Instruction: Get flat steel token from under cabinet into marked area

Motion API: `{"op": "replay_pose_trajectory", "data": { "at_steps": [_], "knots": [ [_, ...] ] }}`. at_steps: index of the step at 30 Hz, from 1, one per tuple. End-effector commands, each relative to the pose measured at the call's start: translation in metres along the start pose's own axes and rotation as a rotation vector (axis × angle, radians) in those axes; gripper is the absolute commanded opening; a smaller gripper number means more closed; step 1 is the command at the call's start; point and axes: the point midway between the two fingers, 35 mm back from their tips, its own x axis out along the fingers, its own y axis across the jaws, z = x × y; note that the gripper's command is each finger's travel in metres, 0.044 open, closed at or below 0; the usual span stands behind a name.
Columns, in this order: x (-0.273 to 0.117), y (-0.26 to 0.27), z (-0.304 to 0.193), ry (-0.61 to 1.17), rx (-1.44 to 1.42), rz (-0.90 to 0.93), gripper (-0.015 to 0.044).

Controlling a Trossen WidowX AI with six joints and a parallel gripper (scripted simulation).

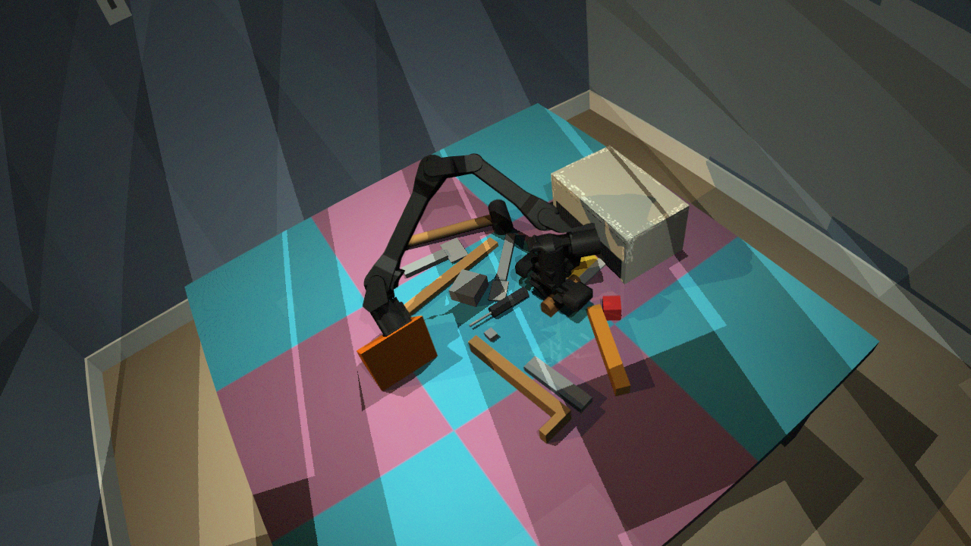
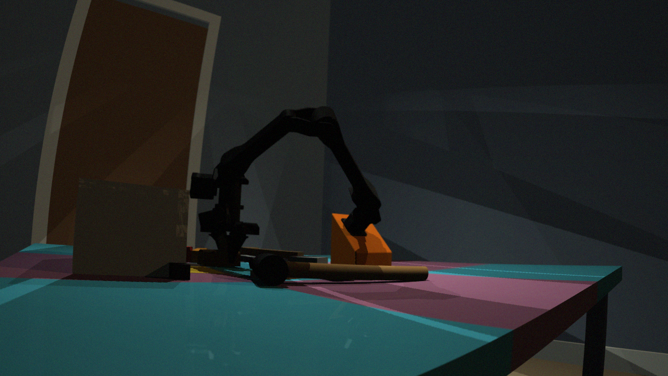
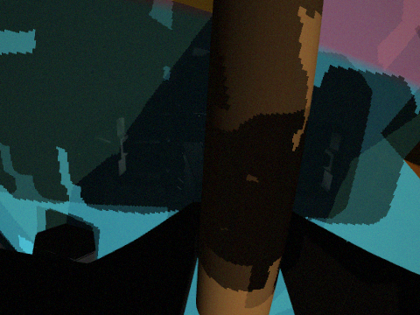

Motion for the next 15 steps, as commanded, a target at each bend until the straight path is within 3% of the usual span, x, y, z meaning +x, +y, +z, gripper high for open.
{"op": "replay_pose_trajectory", "data": {
  "at_steps": [1,15],
  "knots": [
    [0.000,0.000,0.006,-0.004,0.000,0.000,0.0000],
    [0.000,0.000,0.021,-0.005,-0.001,0.001,0.0000]
  ]
}}
